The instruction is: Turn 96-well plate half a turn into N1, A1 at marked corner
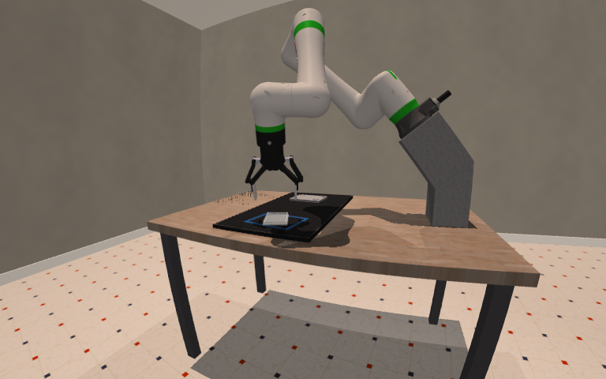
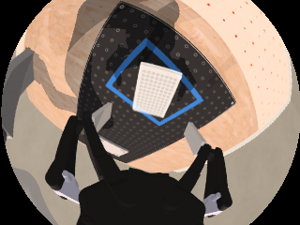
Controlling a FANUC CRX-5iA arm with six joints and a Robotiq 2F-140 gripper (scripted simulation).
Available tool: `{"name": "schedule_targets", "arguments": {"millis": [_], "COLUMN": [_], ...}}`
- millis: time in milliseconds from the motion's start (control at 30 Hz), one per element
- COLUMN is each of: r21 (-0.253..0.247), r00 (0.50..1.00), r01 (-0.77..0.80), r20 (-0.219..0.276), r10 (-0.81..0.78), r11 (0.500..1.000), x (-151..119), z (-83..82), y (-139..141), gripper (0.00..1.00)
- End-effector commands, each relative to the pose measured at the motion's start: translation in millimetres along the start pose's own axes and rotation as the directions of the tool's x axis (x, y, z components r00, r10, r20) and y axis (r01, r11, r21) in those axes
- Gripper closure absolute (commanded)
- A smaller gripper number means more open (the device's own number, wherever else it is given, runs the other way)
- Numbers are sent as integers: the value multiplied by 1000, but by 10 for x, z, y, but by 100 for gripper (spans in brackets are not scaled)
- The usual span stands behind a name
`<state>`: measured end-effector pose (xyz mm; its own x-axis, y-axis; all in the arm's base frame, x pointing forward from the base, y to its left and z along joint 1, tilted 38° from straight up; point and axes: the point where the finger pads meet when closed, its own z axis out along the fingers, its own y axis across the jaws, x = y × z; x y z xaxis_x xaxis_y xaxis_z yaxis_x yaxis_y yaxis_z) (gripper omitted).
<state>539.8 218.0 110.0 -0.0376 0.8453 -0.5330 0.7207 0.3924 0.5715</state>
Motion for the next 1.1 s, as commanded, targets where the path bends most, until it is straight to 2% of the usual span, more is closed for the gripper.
{"name": "schedule_targets", "arguments": {"millis": [0,433,1067], "r21": [0,0,0], "r00": [1000,1000,1000], "r01": [0,0,0], "r20": [0,0,0], "r10": [0,0,0], "r11": [1000,1000,1000], "x": [1,1,120], "z": [-1,-1,255], "y": [1,1,1], "gripper": [0,0,0]}}
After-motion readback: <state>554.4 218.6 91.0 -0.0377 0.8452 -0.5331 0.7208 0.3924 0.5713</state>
